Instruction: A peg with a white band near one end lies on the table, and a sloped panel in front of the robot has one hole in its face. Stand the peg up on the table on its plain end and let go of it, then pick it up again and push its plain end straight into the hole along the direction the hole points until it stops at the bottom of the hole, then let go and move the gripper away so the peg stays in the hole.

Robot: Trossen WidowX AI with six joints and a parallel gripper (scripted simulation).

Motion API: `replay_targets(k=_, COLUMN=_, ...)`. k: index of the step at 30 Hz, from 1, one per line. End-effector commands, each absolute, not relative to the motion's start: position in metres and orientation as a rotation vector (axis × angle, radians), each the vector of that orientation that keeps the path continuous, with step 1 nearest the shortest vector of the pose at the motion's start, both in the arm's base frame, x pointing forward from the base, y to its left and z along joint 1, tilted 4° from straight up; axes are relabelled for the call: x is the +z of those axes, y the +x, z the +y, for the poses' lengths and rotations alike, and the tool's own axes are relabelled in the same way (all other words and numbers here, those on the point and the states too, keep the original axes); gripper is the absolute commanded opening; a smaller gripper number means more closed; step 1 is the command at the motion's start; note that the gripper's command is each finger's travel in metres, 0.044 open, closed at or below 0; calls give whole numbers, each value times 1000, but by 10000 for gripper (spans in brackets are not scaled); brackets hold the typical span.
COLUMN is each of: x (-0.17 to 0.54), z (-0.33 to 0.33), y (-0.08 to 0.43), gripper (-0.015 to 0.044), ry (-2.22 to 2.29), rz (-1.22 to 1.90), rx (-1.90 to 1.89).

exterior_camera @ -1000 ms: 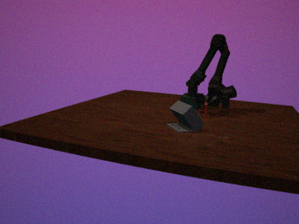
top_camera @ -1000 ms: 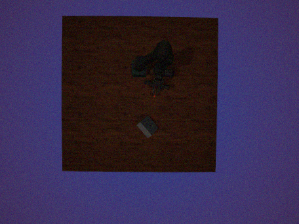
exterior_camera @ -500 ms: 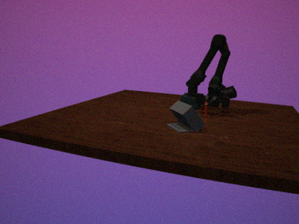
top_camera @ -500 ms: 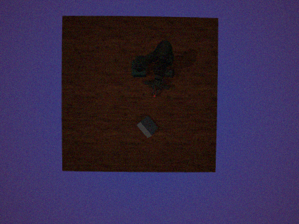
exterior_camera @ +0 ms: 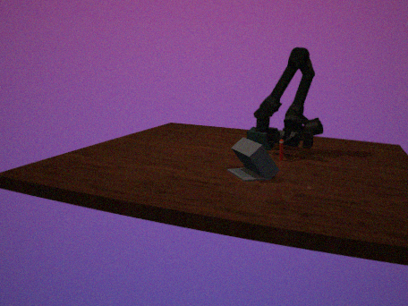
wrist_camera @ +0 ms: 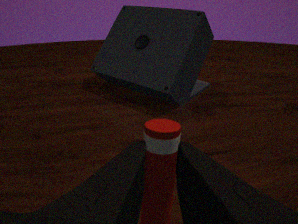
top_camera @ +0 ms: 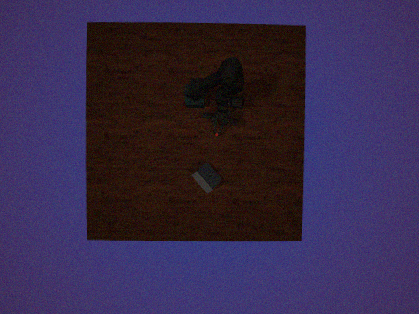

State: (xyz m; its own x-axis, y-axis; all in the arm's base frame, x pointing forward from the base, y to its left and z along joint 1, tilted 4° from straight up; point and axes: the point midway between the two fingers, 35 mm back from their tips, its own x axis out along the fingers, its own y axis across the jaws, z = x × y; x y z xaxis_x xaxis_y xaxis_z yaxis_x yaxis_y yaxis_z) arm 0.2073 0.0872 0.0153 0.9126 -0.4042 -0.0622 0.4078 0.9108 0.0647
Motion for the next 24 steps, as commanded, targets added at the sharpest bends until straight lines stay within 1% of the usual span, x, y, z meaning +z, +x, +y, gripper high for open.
replay_targets(k=1, x=14, z=88, y=206, gripper=51, ry=77, rz=48, rx=-419)
replay_targets(k=24, x=14, z=88, y=206, gripper=51, ry=73, rz=35, rx=-422)
